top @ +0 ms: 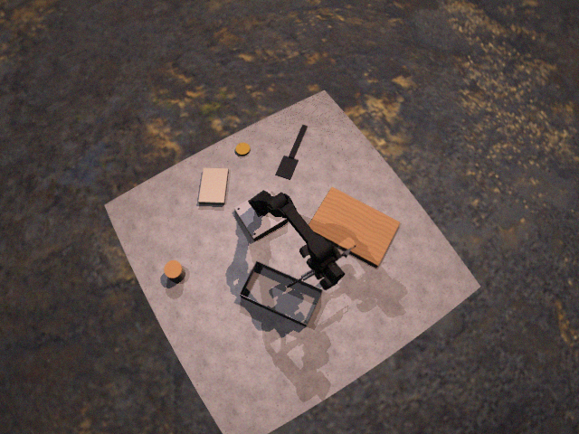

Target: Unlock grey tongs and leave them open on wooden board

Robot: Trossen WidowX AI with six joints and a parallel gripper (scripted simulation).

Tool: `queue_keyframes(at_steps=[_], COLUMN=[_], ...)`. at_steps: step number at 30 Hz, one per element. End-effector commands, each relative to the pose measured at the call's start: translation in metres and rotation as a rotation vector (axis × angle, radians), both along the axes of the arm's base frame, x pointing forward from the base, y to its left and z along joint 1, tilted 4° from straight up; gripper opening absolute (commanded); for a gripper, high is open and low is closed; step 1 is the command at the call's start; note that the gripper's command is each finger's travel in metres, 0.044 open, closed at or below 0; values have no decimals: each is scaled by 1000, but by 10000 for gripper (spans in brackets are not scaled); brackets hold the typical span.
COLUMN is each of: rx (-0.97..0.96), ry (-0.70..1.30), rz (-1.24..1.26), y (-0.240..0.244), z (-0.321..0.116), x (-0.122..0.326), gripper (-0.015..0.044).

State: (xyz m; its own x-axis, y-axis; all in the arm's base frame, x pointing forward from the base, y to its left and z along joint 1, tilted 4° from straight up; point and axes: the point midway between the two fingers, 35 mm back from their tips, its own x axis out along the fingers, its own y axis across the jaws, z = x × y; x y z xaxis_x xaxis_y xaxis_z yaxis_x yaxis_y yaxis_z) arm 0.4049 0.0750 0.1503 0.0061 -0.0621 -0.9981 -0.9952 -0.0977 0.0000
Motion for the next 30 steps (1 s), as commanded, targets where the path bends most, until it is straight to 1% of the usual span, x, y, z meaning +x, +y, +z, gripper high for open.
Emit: queue_keyframes(at_steps=[1, 9, 17, 20, 30], rx=[9, 12, 13, 14, 21], ry=[-9, -14, -15, -17, -30], rz=[-77, -223, -238, -266, -448], y=[26, 74, 79, 88, 148], z=[1, -2, -3, -3, -5], x=[-2, -13, -15, -18, -44], gripper=[-150, -150, -150, -150, -150])
